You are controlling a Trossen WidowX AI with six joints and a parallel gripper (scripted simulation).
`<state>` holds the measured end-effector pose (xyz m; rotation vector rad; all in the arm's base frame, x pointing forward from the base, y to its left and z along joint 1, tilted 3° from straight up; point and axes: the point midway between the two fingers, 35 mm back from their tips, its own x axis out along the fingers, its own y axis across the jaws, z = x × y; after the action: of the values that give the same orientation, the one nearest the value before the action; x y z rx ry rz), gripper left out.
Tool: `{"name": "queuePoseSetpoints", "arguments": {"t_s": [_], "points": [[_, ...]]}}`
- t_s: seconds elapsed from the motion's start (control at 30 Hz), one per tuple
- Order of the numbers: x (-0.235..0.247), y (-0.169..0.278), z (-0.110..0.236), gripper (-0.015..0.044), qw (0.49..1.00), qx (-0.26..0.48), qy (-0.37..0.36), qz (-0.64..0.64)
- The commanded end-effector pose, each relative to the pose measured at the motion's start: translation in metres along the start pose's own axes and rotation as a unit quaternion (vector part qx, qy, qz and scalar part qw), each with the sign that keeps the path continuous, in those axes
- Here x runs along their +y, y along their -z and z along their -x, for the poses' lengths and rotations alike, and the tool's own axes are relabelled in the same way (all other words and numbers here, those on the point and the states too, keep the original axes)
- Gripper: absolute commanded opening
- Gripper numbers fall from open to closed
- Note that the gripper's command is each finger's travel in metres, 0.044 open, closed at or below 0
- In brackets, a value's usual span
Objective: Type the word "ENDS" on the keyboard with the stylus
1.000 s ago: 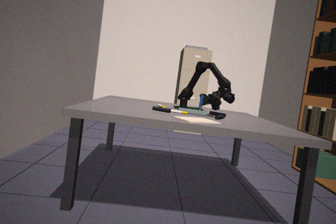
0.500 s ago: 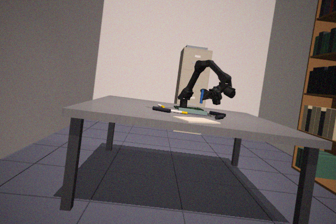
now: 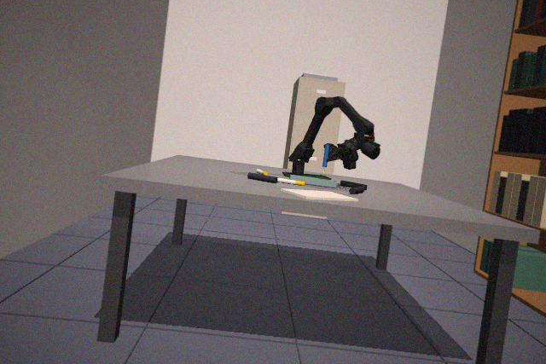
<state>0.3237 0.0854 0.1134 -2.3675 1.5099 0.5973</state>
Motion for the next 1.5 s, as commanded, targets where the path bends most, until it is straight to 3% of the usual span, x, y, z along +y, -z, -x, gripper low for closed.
{"name": "queuePoseSetpoints", "arguments": {"t_s": [0.0, 0.57, 0.67, 0.7, 1.47], "points": [[0.015, -0.001, 0.003, 0.0000, 1.000, -0.001, -0.002, 0.004], [0.022, -0.019, -0.006, 0.0000, 1.000, -0.001, -0.003, 0.005], [0.022, -0.020, -0.007, 0.0079, 1.000, -0.001, -0.003, 0.005], [0.022, -0.021, -0.007, 0.0081, 1.000, -0.001, -0.003, 0.005], [0.022, -0.029, -0.012, 0.0081, 1.000, -0.001, -0.003, 0.005]]}}
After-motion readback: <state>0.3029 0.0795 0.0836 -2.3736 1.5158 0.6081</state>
